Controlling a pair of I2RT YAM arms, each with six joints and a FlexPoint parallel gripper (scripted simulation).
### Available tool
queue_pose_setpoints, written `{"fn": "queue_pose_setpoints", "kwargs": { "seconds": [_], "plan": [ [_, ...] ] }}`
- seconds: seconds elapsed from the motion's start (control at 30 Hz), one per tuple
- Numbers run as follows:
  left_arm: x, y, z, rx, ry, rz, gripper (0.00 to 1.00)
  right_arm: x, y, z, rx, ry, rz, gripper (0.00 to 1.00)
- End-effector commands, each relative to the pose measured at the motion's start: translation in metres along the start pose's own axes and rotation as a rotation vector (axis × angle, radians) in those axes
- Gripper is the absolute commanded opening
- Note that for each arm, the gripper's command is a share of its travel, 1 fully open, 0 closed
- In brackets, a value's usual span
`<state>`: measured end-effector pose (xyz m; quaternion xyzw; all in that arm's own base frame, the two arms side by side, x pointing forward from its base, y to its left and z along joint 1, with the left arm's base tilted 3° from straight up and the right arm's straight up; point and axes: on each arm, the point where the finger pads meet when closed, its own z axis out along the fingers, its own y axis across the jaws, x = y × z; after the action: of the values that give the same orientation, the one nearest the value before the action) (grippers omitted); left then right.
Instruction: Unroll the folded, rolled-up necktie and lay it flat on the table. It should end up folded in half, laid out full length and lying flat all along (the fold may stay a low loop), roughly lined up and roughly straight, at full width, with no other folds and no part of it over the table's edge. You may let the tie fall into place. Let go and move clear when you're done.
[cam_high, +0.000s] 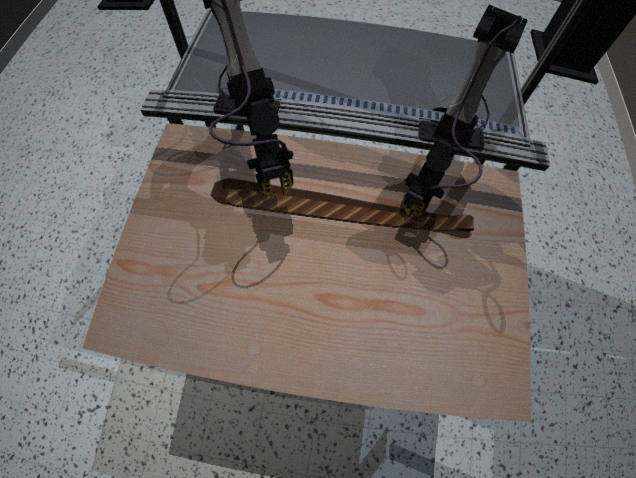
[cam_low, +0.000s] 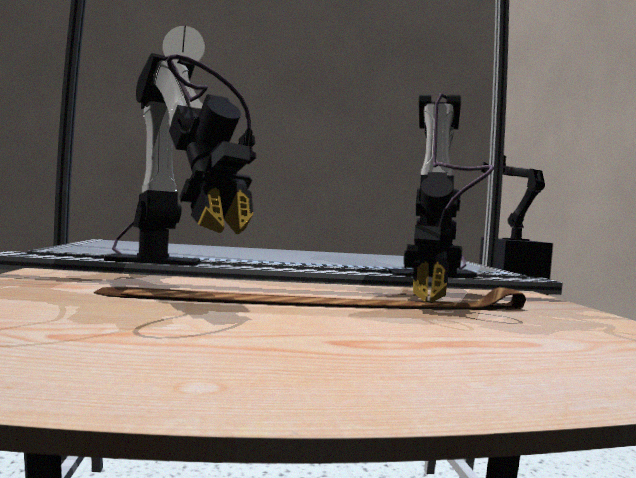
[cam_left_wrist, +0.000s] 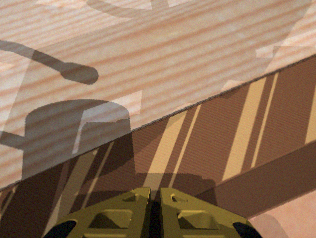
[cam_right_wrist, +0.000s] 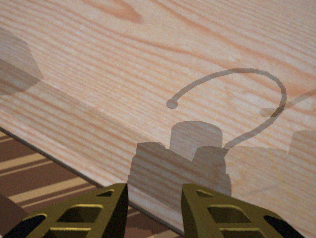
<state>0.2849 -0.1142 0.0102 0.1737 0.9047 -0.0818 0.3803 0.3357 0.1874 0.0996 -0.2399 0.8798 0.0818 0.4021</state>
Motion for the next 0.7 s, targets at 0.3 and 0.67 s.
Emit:
{"fn": "queue_pose_setpoints", "kwargs": {
  "seconds": [0.3,0.67],
  "plan": [
    [0.02,0.001,0.001,-0.001,0.059,-0.007,0.07,0.029,0.029,0.035,-0.073,0.1,-0.021,0.19],
    [0.02,0.001,0.001,-0.001,0.059,-0.007,0.07,0.039,0.041,0.048,-0.099,0.139,-0.034,0.09]
  ]
}}
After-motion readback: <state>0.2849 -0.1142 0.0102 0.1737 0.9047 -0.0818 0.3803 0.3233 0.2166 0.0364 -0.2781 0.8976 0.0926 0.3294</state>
